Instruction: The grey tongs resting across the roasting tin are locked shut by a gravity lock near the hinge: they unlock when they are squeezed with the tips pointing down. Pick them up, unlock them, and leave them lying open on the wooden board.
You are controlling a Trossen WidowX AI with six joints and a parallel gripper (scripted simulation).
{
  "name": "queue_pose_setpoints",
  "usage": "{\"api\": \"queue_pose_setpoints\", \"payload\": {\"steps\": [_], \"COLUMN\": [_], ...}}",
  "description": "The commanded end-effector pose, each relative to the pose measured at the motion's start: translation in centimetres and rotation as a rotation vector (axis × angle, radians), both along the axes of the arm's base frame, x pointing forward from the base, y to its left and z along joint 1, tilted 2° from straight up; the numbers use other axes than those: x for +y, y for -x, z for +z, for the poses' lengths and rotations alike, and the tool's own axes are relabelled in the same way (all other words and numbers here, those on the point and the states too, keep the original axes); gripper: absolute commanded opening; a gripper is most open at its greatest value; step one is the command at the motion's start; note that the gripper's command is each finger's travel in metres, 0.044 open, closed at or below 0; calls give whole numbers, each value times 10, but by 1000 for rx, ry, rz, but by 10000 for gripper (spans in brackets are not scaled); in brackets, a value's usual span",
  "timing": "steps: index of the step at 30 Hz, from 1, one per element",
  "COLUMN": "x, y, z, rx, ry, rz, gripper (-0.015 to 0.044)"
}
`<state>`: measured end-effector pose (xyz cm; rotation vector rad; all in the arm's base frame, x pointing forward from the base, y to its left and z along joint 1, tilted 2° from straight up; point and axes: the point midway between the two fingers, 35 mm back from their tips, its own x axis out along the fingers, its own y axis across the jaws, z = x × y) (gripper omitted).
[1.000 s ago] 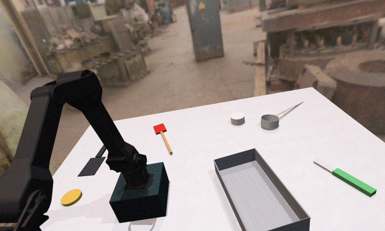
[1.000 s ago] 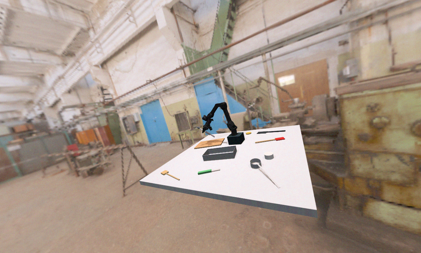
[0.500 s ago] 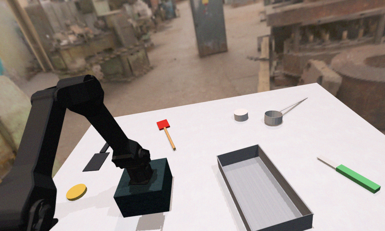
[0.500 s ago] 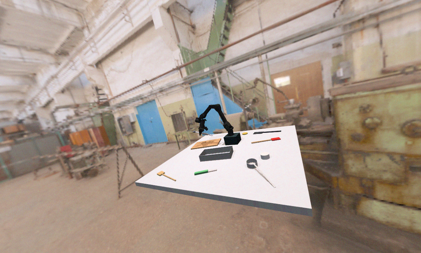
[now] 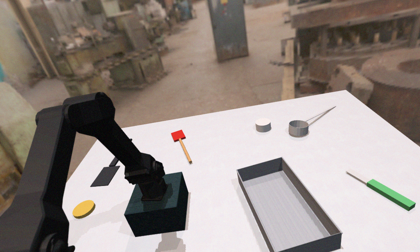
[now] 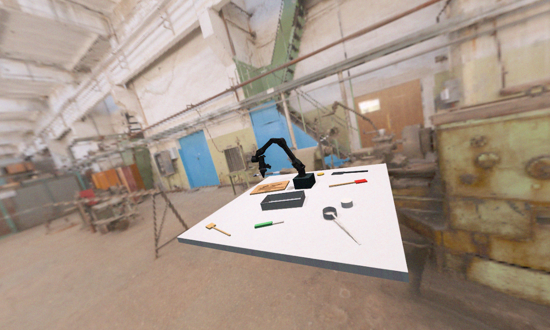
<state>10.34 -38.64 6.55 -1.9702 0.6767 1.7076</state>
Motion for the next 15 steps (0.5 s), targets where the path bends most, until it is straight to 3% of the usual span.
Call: {"api": "queue_pose_setpoints", "payload": {"steps": [1, 15], "x": [2, 5], "y": [-1, 0], "z": [1, 1], "rx": [82, 128], "ry": [-39, -64], "rz": [35, 51], "gripper": [-150, -150]}}
